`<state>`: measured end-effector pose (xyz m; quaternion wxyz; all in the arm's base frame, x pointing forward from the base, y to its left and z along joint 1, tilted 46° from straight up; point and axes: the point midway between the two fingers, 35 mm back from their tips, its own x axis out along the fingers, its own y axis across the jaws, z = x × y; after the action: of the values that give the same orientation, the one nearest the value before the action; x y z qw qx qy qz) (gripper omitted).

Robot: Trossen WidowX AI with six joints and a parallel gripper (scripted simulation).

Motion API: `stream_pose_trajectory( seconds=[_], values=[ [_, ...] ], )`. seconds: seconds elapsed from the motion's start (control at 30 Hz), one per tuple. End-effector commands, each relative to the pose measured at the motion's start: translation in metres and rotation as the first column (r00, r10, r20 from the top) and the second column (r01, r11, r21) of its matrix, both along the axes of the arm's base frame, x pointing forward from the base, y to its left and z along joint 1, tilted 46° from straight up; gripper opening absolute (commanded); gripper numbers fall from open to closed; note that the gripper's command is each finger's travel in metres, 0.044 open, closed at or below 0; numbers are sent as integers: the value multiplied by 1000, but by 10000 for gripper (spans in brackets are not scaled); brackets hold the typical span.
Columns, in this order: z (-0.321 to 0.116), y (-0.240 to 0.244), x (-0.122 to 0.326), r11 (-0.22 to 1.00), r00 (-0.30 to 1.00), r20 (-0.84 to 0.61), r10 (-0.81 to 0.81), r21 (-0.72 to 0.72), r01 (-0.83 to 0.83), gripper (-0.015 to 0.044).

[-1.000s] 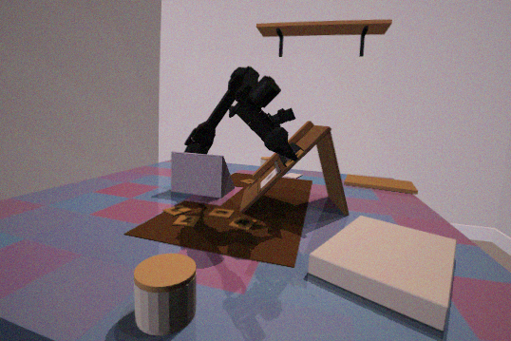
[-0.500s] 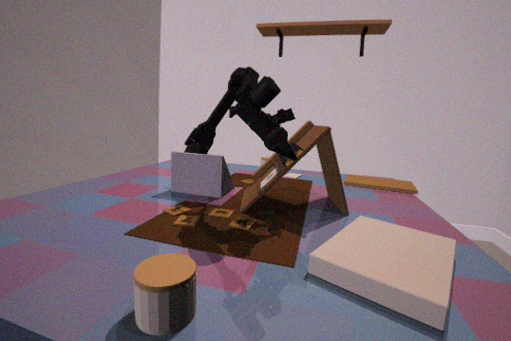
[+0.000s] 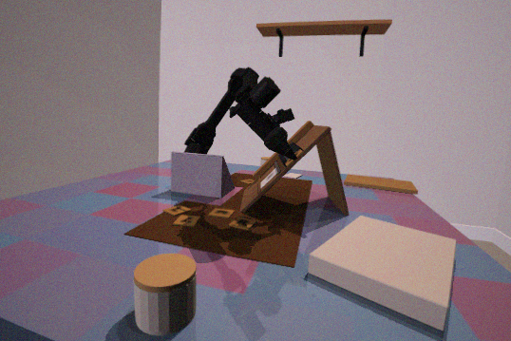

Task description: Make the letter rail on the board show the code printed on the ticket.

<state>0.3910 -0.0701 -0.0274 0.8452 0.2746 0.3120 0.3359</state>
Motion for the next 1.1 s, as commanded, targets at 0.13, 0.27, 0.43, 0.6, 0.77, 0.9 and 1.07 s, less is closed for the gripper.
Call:
stream_pose_trajectory(
  seconds=[0.13, 0.27, 0.43, 0.6, 0.77, 0.9, 1.07],
  values=[
    [2, 3, -3, 1000, 1000, -10, -3, 1, 3, 0],
    [3, 5, -4, 1000, 1000, -10, -3, 1, 3, 0],
    [5, 6, -5, 1000, 1000, -10, -3, 1, 3, 0],
    [6, 8, -6, 1000, 1000, -10, -3, 1, 3, 0],
    [8, 10, -7, 1000, 1000, -10, -3, 1, 3, 0],
    [9, 11, -8, 1000, 1000, -10, -3, 1, 3, 0],
    [11, 13, -9, 1000, 1000, -10, -3, 2, 3, 0]
  ],
)
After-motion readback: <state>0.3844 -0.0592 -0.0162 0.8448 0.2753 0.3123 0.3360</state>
